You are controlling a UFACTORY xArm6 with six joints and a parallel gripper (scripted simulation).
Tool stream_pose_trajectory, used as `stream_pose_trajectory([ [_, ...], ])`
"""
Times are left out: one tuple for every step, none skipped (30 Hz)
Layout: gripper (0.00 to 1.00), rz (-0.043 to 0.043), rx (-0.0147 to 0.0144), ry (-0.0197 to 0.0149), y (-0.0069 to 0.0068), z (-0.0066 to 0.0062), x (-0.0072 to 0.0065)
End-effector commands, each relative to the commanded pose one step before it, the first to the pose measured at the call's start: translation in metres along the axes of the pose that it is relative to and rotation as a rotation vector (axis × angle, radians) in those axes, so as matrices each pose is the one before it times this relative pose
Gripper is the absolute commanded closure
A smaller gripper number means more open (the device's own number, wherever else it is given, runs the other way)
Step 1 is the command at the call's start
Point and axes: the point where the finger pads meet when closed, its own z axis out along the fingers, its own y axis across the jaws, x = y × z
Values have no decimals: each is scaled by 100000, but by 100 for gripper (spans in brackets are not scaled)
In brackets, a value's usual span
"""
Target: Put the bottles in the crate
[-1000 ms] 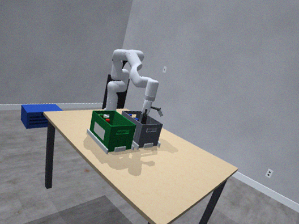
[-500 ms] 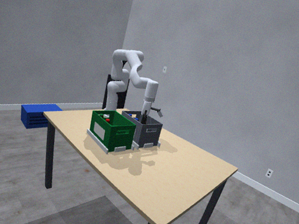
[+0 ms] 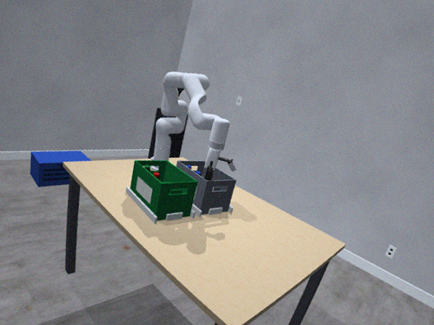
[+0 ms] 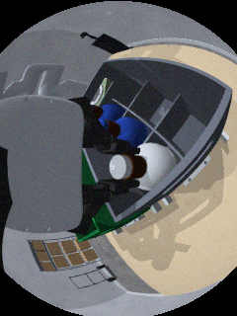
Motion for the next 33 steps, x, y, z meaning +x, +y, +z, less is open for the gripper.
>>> stream_pose_trajectory([
  [100, 24, -355, 364, 111, 4, 100],
  [100, 0, 0, 0, 0, 50, 0],
  [100, 0, 0, 0, 0, 50, 0],
  [100, 0, 0, 0, 0, 50, 0],
  [100, 0, 0, 0, 0, 50, 0],
  [100, 0, 0, 0, 0, 50, 0],
  [100, 0, 0, 0, 0, 50, 0],
  [100, 0, 0, 0, 0, 50, 0],
  [100, 0, 0, 0, 0, 0, 0],
  [100, 0, 0, 0, 0, 0, 0],
  [100, 0, -1, 0, 0, 53, 0],
  [100, 0, 0, 0, 0, 49, 0],
  [100, 0, 0, 0, 0, 49, 0],
  [100, 0, 0, 0, 0, 50, 0],
  [100, 0, 0, 0, 0, 50, 0],
  [100, 0, 0, 0, 0, 50, 0],
  [100, 0, 0, 0, 0, 50, 0],
  [100, 0, 0, 0, 0, 50, 0],
  [100, 0, 0, 0, 0, 50, 0],
  [100, 0, 0, 0, 0, 50, 0],
  [100, 0, 0, 0, 0, 50, 0],
  [100, 0, 0, 0, 0, 1, 0],
  [100, 0, 0, 0, 0, 1, 0],
  [100, 0, 0, 0, 0, 1, 0],
  [100, 0, 0, 0, 0, 1, 0],
  [100, 0, 0, 0, 0, 0, 0],
  [100, 0, 0, 0, 0, 0, 0],
  [100, -1, 15, -16, -4, -3, -4],
  [100, 1, -10, 10, 3, -2, 2],
  [100, 1, -7, 8, 2, -3, 2],
  [100, -1, 2, -2, -1, 9, -1],
  [100, 0, 0, 0, 0, 0, 0],
  [100, 0, 0, 0, 0, 0, 0],
])
